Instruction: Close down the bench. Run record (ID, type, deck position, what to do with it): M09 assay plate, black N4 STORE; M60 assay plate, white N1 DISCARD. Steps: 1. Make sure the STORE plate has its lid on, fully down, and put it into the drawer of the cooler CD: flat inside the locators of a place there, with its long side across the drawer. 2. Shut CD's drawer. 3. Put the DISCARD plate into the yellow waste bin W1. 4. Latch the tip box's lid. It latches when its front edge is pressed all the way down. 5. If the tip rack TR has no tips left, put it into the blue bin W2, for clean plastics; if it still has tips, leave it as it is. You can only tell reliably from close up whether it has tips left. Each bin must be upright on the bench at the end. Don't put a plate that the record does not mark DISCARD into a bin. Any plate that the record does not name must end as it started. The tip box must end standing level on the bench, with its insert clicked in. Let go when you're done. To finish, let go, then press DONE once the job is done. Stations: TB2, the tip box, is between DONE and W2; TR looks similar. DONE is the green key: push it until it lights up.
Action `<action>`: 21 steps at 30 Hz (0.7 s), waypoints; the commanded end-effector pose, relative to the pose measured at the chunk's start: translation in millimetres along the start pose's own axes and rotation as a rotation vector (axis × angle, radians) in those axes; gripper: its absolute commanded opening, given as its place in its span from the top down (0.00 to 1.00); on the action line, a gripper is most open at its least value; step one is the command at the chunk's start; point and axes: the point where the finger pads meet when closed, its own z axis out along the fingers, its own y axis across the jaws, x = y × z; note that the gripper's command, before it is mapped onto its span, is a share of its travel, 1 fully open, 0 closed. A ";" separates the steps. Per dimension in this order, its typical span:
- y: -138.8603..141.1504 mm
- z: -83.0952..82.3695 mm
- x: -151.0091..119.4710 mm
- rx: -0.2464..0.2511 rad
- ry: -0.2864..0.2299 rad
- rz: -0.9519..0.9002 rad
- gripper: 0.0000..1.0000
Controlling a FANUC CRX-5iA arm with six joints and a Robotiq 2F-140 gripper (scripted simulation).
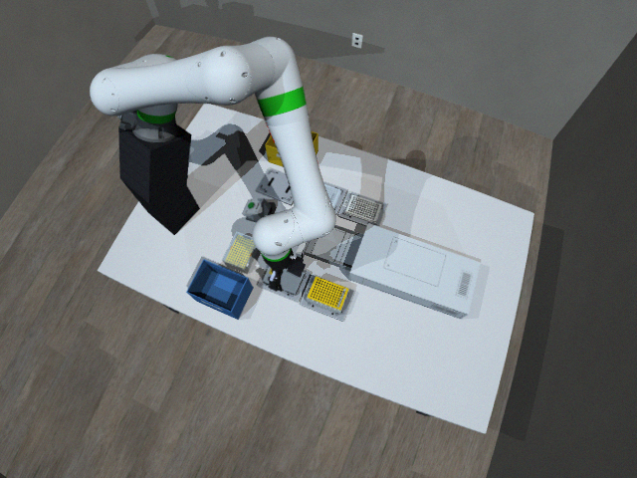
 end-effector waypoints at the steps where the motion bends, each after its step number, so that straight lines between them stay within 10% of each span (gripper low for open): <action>1: 0.4 -2.0 0.9 -0.001 0.001 0.000 0.90; 21: 0.4 -12.3 0.8 -0.001 0.001 0.000 0.90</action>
